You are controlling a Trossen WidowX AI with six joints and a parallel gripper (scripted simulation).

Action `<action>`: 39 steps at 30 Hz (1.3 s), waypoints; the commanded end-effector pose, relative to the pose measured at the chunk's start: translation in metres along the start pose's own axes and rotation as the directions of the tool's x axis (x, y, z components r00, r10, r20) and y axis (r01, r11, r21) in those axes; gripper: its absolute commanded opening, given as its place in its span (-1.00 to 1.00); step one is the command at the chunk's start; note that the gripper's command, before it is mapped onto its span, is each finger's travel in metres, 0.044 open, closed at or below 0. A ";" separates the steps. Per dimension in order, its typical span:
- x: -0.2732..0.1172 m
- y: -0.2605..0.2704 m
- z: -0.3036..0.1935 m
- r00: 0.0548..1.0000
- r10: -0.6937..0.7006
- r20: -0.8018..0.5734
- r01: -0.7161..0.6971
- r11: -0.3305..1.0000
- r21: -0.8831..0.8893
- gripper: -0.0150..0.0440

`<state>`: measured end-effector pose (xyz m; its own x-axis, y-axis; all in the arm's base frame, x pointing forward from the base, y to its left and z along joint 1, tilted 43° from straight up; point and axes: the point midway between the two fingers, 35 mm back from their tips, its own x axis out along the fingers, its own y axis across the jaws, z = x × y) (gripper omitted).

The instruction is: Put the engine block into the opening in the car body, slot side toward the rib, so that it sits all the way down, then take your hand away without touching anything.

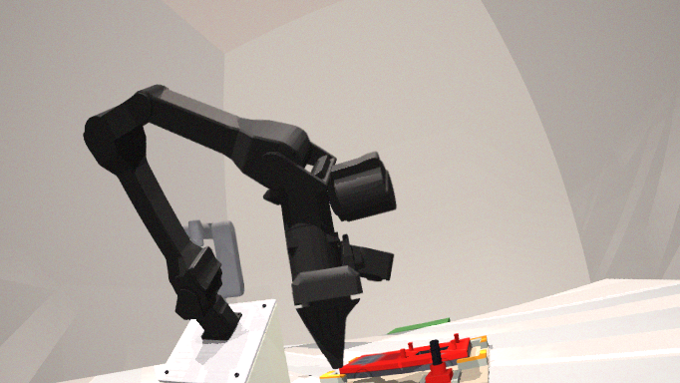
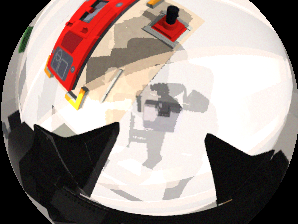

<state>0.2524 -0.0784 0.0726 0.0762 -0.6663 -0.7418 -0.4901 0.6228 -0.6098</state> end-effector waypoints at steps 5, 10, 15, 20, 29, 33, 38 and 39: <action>0.018 0.001 -0.003 1.000 -0.004 -0.012 0.004 1.000 -0.010 1.00; 0.024 0.001 -0.003 1.000 -0.004 -0.012 0.004 1.000 -0.010 1.00; 0.032 0.001 -0.003 1.000 -0.004 -0.012 0.004 1.000 -0.010 1.00; 0.040 0.001 -0.003 1.000 -0.004 -0.012 0.004 1.000 -0.009 1.00; 0.052 0.001 -0.004 1.000 -0.005 -0.013 0.005 1.000 -0.010 1.00; 0.052 0.001 -0.004 1.000 -0.005 -0.013 0.005 1.000 -0.010 0.64; 0.052 0.001 -0.004 1.000 -0.005 -0.013 0.005 1.000 -0.010 0.27; 0.052 0.001 -0.004 1.000 -0.005 -0.013 0.005 1.000 -0.010 0.24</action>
<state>0.2543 -0.1140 0.0357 0.0705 -0.6755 -0.7340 -0.4912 0.6170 -0.6149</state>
